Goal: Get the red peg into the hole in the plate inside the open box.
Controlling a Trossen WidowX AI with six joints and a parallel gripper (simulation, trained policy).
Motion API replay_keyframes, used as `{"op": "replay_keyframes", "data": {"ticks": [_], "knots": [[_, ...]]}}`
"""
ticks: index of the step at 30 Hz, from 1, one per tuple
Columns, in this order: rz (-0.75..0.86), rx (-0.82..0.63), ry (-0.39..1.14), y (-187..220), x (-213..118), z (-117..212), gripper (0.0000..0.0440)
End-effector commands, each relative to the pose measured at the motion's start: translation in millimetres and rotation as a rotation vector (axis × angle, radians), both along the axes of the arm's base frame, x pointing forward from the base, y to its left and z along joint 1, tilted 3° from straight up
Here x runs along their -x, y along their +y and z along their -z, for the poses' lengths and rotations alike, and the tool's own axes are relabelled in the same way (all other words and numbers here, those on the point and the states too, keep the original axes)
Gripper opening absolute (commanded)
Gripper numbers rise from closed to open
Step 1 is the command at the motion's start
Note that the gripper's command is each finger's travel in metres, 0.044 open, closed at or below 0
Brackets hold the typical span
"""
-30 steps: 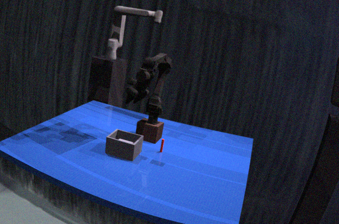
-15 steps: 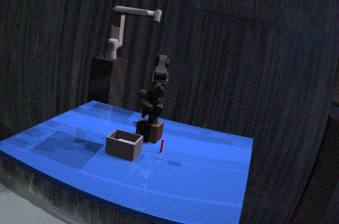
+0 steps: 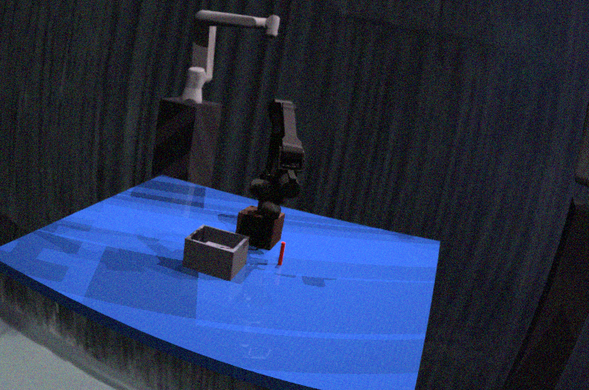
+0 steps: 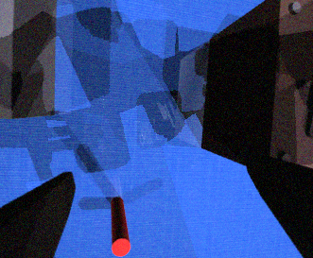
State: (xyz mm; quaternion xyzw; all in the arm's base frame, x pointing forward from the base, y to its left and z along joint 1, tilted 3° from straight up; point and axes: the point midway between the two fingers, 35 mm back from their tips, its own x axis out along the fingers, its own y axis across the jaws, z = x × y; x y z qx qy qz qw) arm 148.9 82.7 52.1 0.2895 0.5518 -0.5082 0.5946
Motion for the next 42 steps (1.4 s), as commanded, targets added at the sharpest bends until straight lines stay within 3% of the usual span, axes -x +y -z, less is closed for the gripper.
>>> {"op": "replay_keyframes", "data": {"ticks": [1,15,20,25,37,42], "knots": [[-0.022,-0.015,0.013,8.6,1.9,19.6,0.044],[-0.098,-0.127,-0.059,37.5,-5.9,83.2,0.0437],[-0.12,-0.155,-0.069,43.2,-3.0,97.5,0.0414],[-0.123,-0.173,-0.052,45.6,2.4,107.1,0.0317],[-0.14,-0.238,0.024,54.4,3.2,110.8,0.001],[-0.166,-0.235,0.008,54.2,-3.8,103.4,0.0]]}}
